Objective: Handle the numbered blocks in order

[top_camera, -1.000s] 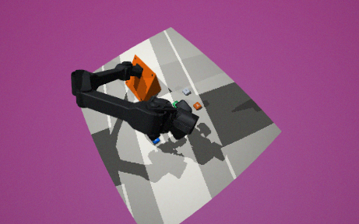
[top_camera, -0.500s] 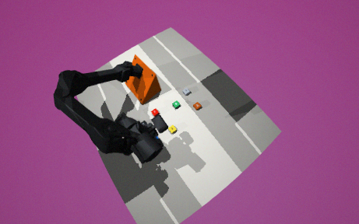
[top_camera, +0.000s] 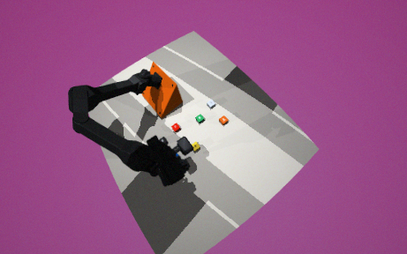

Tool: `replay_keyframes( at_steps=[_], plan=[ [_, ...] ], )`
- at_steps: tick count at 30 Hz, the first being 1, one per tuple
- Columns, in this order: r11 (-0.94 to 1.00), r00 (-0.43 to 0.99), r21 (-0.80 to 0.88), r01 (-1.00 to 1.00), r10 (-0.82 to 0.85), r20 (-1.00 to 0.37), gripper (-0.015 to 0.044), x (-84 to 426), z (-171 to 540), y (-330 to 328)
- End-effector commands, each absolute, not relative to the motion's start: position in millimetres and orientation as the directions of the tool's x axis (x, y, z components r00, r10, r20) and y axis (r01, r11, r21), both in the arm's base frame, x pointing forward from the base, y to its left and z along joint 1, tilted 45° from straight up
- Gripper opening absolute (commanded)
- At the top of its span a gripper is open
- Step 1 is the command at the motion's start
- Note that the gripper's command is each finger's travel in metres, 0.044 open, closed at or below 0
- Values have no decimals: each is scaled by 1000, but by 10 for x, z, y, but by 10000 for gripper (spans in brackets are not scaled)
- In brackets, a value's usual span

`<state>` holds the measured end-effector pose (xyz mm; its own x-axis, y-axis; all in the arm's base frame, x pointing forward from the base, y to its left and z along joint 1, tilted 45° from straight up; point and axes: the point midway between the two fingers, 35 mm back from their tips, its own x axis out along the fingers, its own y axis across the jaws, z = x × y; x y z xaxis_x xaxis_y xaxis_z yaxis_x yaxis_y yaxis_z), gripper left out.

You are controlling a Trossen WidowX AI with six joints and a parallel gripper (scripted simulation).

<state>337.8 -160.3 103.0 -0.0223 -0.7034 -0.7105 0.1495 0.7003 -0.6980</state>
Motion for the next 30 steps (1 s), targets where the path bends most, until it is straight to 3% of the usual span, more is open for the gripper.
replay_keyframes(
  at_steps=[1, 21, 30],
  plan=[
    [701, -21, -698, 145, -703, -711, 400, 3374, 976, -1649],
    [700, -21, -699, 145, -704, -710, 400, 3363, 763, -1864],
    [700, -21, -699, 145, -704, -710, 164, 3363, 763, -1864]
  ],
)
